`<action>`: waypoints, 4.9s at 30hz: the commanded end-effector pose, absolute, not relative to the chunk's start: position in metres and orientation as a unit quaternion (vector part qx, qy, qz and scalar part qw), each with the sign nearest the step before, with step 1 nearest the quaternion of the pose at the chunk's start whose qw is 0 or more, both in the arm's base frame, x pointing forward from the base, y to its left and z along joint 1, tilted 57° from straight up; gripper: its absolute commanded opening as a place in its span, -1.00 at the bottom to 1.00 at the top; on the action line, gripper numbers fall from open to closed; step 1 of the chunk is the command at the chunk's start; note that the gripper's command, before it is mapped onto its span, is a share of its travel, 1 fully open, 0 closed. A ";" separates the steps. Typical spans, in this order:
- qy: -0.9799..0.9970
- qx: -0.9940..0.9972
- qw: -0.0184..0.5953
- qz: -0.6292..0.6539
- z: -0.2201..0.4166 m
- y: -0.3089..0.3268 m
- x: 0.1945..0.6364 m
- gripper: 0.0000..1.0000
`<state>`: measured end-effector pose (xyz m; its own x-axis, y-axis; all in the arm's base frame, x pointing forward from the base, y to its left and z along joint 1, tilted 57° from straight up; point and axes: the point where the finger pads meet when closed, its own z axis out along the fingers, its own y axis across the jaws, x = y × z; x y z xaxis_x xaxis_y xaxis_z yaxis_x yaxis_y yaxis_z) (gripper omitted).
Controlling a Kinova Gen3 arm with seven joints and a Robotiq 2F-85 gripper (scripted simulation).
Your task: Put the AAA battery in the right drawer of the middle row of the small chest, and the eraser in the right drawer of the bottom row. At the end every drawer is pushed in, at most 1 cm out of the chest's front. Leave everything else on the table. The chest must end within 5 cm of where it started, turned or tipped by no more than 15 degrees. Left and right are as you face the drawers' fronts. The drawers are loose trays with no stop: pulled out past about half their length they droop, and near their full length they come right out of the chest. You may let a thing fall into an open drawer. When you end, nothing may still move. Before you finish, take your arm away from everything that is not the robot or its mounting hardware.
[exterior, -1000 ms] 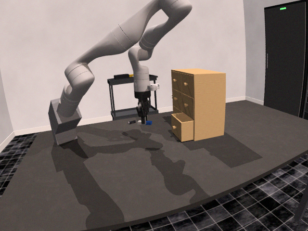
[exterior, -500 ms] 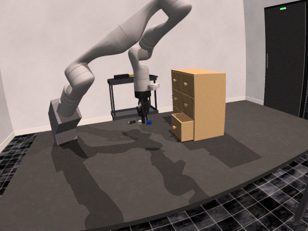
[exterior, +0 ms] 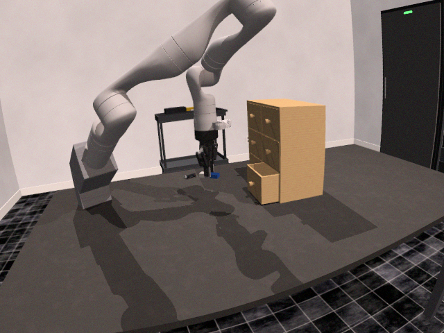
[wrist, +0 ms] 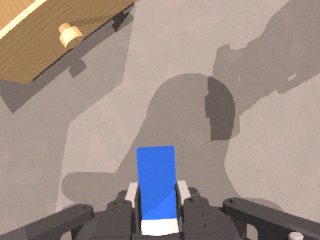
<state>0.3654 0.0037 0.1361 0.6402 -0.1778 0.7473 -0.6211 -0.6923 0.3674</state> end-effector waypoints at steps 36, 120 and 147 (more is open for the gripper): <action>-0.608 0.638 0.136 0.452 0.078 0.069 0.395 -0.63; -0.880 0.023 -0.248 0.404 -0.025 0.194 0.436 -0.63; -0.880 0.028 -0.249 0.404 -0.013 0.215 0.419 -0.63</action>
<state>0.4208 0.2141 -0.0139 -0.8772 -0.2393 -0.4162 0.1572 0.6760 -0.7200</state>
